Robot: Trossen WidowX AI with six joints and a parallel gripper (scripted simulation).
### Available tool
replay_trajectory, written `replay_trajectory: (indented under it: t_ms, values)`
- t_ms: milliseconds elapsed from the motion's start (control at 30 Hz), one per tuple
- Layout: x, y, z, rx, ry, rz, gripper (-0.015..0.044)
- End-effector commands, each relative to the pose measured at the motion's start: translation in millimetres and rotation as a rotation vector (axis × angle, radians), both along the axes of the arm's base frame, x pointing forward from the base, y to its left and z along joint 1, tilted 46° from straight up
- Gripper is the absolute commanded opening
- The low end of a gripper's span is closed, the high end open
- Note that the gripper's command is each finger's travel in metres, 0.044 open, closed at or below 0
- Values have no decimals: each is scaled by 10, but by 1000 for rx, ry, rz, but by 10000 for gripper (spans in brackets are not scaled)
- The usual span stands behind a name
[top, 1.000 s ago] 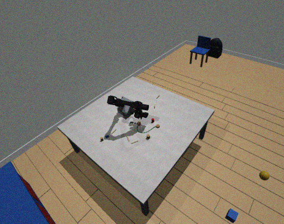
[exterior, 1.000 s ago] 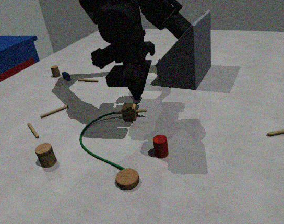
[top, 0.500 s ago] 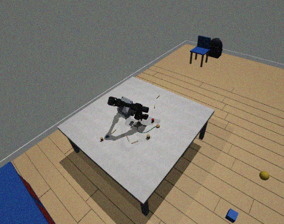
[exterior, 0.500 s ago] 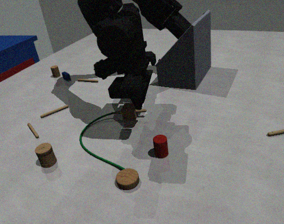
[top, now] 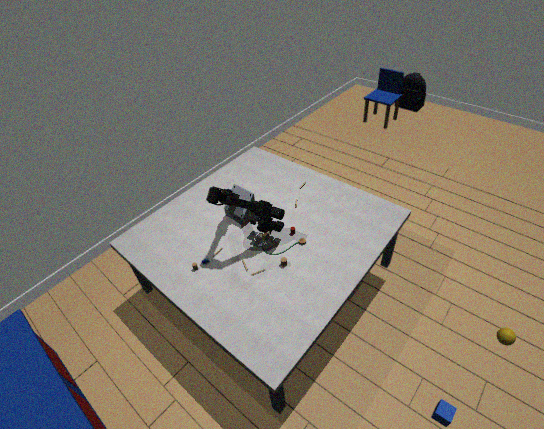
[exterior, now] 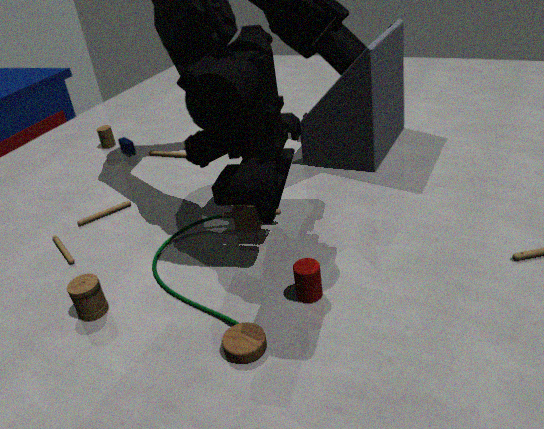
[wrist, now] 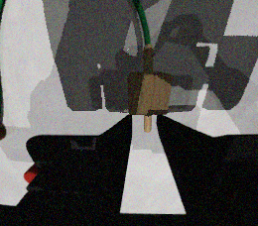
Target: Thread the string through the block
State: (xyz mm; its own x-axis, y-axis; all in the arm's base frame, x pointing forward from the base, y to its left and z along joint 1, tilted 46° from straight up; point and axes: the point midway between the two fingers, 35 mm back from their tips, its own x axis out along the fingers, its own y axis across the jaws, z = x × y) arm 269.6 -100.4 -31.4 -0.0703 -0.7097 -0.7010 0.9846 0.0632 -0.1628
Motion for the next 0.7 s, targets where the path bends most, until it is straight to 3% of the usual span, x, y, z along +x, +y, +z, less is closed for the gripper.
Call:
replay_trajectory:
  t_ms: [0,67,233,667]
  values:
    - [-22,-16,-12,-5,8,3,122]
    - [-22,-16,-12,-5,8,3,122]
    - [-7,-6,-6,0,1,0,0]
    - [-13,-5,-32,-68,-8,7,0]
